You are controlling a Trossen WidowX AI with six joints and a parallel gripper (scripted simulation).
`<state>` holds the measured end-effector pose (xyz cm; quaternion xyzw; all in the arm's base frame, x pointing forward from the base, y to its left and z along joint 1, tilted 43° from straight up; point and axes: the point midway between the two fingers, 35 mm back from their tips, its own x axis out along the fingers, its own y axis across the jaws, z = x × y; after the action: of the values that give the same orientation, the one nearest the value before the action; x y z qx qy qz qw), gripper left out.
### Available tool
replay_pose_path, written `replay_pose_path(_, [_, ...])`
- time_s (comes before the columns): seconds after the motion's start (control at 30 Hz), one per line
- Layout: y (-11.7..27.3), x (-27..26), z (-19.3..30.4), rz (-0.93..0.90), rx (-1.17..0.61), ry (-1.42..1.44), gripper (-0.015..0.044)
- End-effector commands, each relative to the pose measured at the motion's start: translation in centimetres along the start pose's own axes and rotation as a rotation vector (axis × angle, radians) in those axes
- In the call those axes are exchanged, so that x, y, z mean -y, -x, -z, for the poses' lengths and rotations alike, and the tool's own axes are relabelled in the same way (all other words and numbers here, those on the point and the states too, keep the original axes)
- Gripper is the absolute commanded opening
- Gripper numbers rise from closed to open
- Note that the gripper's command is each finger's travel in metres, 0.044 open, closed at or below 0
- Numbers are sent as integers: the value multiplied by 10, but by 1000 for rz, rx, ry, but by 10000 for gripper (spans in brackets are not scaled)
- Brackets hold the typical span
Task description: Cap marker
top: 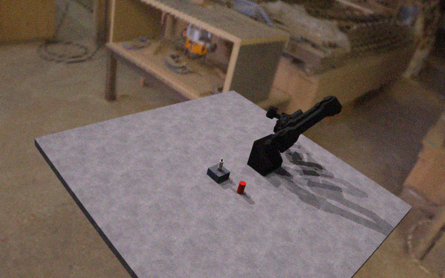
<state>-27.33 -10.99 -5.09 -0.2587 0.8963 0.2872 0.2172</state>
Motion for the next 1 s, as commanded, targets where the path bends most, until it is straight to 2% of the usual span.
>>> replay_pose_path(0.0, [-1, 3, 1, 10, -1, 11, 374])
replay_pose_path(0.17, [-11, 72, 22, 263, -42, 311, 246])
replay_pose_path(0.33, [2, 152, 39, 533, -135, 651, 246])
replay_pose_path(0.57, [34, 221, 47, 771, -254, 963, 246])
replay_pose_path(0.77, [97, 292, 40, 1051, -454, 1347, 246])
replay_pose_path(0.97, [167, 335, 25, 1290, -656, 1663, 246])
